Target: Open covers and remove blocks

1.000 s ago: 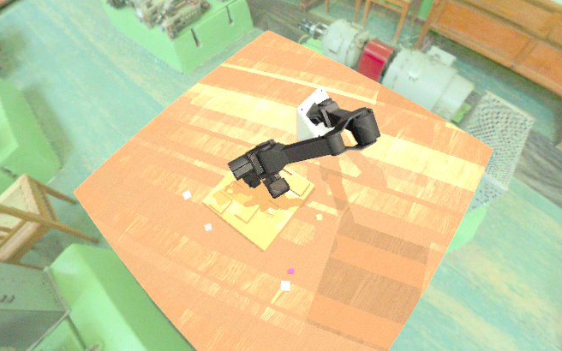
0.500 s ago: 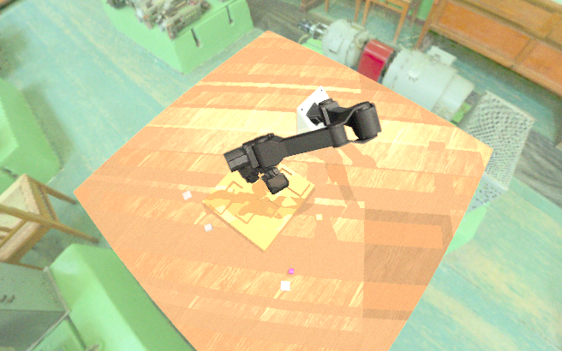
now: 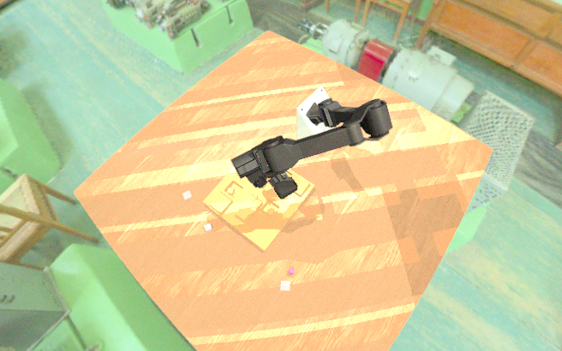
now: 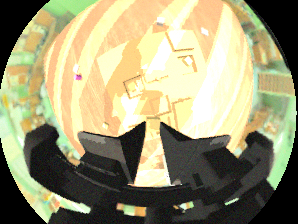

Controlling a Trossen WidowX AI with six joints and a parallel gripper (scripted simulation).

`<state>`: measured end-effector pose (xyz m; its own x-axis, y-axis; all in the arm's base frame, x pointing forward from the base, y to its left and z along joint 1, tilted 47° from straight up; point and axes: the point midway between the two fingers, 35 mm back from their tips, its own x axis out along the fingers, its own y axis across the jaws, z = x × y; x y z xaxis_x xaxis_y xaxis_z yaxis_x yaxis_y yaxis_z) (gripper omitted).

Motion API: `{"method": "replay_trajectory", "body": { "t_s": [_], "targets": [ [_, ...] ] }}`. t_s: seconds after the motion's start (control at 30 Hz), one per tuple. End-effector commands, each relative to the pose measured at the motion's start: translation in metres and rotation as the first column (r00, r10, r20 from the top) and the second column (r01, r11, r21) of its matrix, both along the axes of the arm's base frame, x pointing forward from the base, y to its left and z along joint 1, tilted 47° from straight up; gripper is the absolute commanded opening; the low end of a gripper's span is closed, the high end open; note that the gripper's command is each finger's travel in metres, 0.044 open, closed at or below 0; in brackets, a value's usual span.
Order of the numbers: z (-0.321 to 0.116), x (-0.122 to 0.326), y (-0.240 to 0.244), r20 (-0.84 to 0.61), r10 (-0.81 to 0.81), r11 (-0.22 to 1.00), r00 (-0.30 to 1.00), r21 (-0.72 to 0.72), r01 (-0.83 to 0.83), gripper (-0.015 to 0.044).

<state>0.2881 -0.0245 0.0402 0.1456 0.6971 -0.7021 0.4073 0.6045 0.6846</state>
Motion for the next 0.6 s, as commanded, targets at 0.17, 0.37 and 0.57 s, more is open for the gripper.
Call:
{"method": "replay_trajectory", "body": {
  "t_s": [0.17, 0.37, 0.57],
  "targets": [
    [0.026, -0.002, 0.024, -0.003, -0.006, 1.0, 1.0, -0.012, 0.006, 0.008],
    [0.042, -0.005, 0.041, -0.003, -0.006, 1.0, 1.0, -0.015, 0.006, 0.008],
    [0.058, -0.01, 0.058, -0.003, -0.007, 1.0, 1.0, -0.016, 0.007, 0.008]
  ]
}}
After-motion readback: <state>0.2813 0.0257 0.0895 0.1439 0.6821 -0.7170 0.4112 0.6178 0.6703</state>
